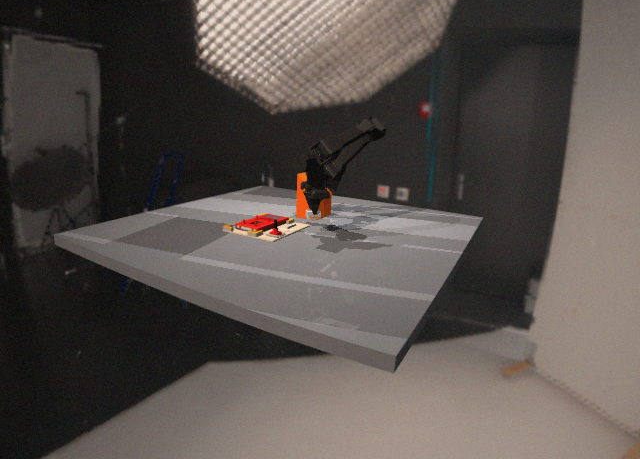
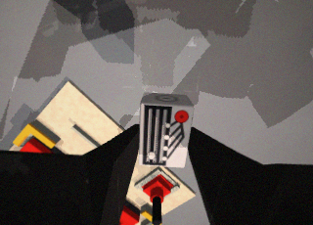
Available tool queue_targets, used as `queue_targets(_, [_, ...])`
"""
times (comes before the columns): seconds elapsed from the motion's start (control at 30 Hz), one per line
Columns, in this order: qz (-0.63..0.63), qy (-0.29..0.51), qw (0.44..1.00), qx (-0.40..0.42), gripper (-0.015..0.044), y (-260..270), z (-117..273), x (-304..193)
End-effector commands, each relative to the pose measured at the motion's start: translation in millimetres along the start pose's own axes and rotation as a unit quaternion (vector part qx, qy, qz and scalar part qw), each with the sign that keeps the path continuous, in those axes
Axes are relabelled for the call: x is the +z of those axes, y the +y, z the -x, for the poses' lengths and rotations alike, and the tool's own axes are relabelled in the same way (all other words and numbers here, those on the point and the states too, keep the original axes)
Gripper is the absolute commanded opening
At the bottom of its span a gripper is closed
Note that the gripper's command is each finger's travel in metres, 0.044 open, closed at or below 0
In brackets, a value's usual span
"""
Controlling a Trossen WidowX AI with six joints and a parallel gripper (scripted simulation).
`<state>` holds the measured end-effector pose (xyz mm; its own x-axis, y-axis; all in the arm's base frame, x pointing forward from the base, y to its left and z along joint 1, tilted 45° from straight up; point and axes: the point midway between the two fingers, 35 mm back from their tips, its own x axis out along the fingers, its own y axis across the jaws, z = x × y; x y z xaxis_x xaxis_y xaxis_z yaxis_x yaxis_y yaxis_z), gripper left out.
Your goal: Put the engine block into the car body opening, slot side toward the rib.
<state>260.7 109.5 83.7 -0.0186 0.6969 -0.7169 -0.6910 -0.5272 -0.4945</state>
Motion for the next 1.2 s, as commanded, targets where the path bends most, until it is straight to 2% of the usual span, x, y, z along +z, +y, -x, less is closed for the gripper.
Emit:
queue_targets(0.0, [0.005, 0.003, 1.000, -0.002, 0.0000, -1.7, 14.0, -1.0])
queue_targets(0.6, [0.002, -0.001, 1.000, -0.006, 0.0000, 1.8, 62.8, 5.1])
queue_targets(1.17, [-0.252, 0.005, 0.968, -0.005, 0.0000, 11.3, 52.7, -43.9])
